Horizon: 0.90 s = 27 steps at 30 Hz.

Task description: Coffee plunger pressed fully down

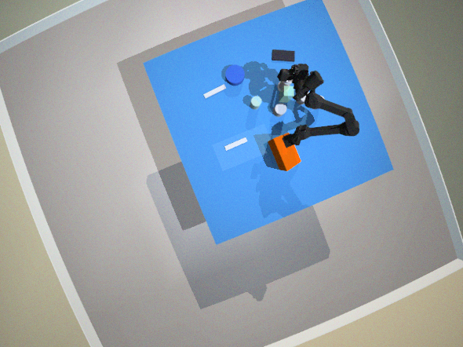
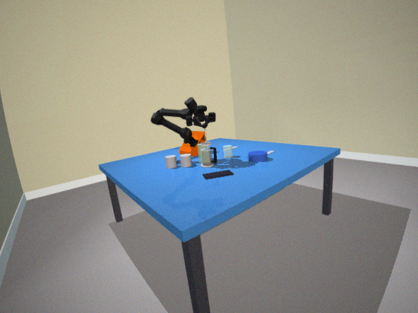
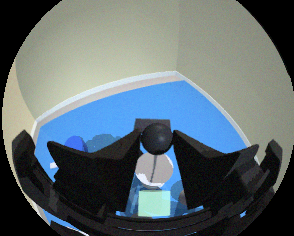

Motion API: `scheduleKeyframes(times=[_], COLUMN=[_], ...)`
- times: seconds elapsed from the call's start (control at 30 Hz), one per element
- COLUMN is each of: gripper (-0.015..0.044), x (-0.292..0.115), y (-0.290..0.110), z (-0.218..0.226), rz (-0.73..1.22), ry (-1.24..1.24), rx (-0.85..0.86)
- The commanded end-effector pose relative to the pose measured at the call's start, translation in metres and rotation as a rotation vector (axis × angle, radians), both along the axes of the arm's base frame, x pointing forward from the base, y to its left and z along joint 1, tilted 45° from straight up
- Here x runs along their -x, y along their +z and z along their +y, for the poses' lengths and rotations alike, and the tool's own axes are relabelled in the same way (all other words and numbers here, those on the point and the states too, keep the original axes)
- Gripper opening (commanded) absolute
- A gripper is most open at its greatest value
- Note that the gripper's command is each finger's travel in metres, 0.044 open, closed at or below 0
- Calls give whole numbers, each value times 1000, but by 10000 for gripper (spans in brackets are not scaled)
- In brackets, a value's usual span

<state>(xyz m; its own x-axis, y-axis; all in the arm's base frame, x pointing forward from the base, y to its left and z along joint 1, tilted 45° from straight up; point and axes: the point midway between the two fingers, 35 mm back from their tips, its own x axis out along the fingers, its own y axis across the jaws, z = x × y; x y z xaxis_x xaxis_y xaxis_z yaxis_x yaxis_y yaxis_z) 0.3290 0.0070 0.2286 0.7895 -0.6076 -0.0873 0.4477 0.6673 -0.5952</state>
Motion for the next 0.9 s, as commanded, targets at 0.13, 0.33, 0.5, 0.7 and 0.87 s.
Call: scheduleKeyframes(times=[0.13, 0.33, 0.5, 0.7, 0.87], gripper=[121, 121, 121, 121, 121], x=[1, 0, -1, -2, -3], y=[-23, -30, -36, -42, -47], z=[-18, -25, -31, -39, -45], rz=[45, 44, 43, 42, 40], ry=[-32, -32, -32, -32, -32], rx=[21, 22, 22, 24, 26])
